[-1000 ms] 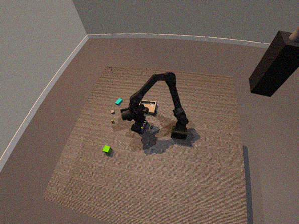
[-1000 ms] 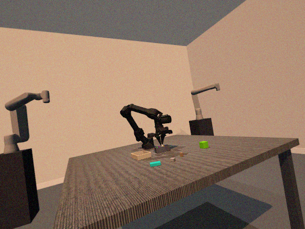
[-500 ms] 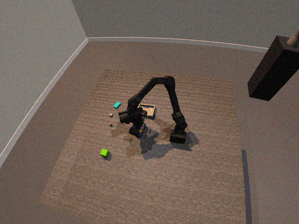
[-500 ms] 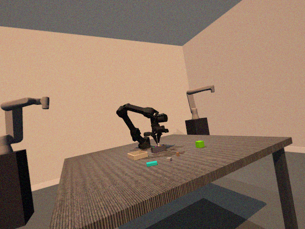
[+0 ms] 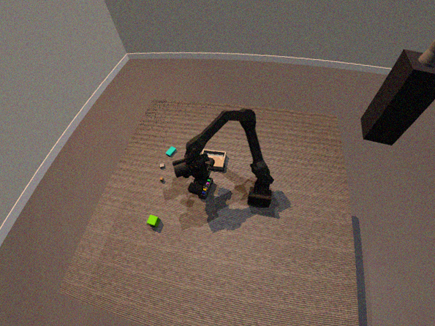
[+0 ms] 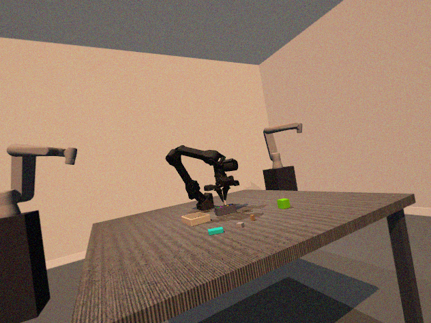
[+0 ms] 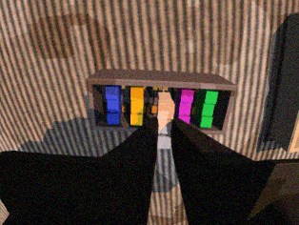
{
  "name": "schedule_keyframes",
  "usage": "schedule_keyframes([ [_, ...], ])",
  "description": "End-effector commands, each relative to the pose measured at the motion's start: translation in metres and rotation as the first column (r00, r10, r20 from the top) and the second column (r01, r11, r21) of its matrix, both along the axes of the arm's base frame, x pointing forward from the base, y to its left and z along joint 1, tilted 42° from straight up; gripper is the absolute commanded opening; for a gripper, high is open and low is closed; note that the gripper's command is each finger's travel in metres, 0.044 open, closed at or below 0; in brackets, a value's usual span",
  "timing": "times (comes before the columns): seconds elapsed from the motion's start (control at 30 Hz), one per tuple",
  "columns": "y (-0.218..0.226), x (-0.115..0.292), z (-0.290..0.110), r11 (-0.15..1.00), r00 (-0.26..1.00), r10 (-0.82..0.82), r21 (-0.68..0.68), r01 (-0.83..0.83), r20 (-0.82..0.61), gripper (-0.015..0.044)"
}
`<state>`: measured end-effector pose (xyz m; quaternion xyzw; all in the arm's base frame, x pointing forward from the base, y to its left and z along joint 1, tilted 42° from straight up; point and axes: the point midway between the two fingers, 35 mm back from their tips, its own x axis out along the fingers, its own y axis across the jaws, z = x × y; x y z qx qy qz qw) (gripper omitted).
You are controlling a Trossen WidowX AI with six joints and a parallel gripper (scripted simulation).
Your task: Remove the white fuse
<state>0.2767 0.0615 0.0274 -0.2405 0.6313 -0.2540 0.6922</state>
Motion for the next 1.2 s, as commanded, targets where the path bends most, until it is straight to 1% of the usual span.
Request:
schedule_keyframes([
  [0.0, 0.002, 0.000, 0.002, 1.000, 1.000, -0.004, 0.004, 0.004, 0.003, 0.0000],
  [0.4, 0.006, -0.001, 0.006, 1.000, 1.000, -0.004, 0.004, 0.004, 0.002, 0.0000],
  [0.93, 0.020, -0.002, 0.023, 1.000, 1.000, -0.003, 0.004, 0.003, 0.002, 0.0000],
  [1.0, 0.017, -0.001, 0.026, 1.000, 1.000, -0.003, 0.006, 0.003, 0.002, 0.0000],
  [1.17, -0.006, 0.010, 0.048, 1.000, 1.000, -0.001, 0.016, 0.001, 0.000, 0.0000],
])
